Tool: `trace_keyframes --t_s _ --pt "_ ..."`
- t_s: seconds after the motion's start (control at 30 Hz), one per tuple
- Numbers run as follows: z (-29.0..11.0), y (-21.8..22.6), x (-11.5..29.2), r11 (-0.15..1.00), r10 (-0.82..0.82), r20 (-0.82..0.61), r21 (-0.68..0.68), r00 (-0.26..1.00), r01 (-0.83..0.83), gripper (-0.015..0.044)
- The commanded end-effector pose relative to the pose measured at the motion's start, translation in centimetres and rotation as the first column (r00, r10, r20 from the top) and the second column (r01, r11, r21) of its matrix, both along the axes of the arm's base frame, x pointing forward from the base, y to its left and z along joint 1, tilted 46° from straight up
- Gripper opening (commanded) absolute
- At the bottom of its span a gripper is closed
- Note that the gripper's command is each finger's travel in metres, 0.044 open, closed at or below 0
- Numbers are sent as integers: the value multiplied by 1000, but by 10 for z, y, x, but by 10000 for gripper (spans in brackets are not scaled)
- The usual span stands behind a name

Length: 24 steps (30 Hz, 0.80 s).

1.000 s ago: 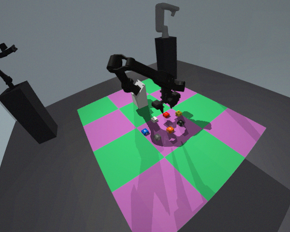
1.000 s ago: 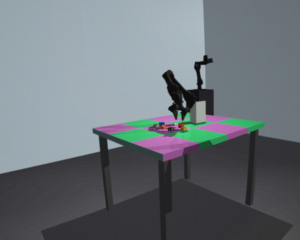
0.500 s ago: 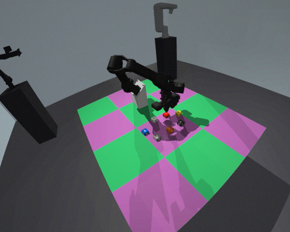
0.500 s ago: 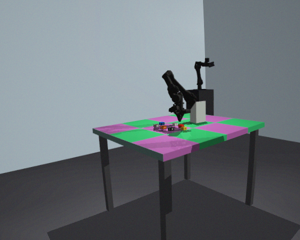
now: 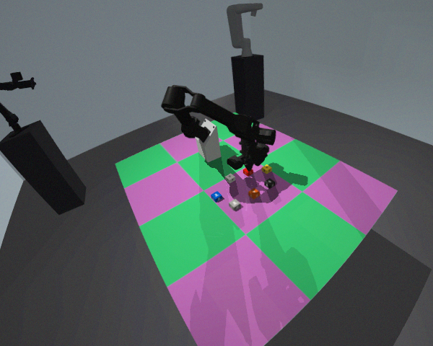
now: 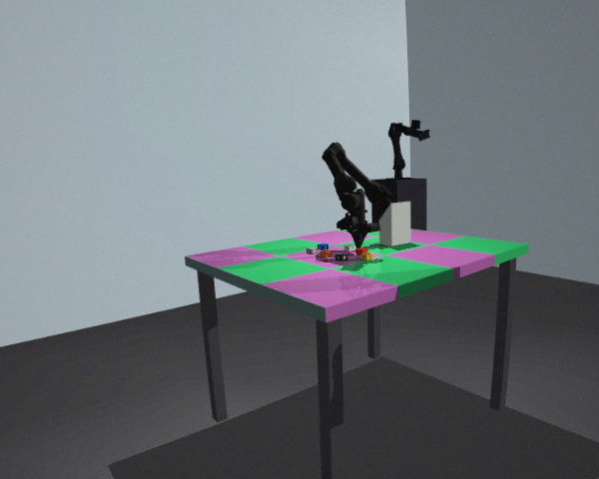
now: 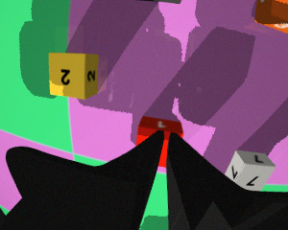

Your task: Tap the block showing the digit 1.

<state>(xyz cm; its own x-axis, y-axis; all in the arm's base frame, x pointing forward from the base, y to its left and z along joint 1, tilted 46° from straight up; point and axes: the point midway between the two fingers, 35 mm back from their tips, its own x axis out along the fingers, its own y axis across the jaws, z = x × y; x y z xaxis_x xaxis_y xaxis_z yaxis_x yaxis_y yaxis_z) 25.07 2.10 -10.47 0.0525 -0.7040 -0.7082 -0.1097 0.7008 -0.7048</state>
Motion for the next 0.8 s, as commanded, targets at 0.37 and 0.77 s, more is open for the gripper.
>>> trace_keyframes --t_s 0.37,0.77 --pt "13 12 -3 1000 4 -7 -6 1000 -4 20" --pt "-9 91 -6 998 41 -44 46 998 -39 256"
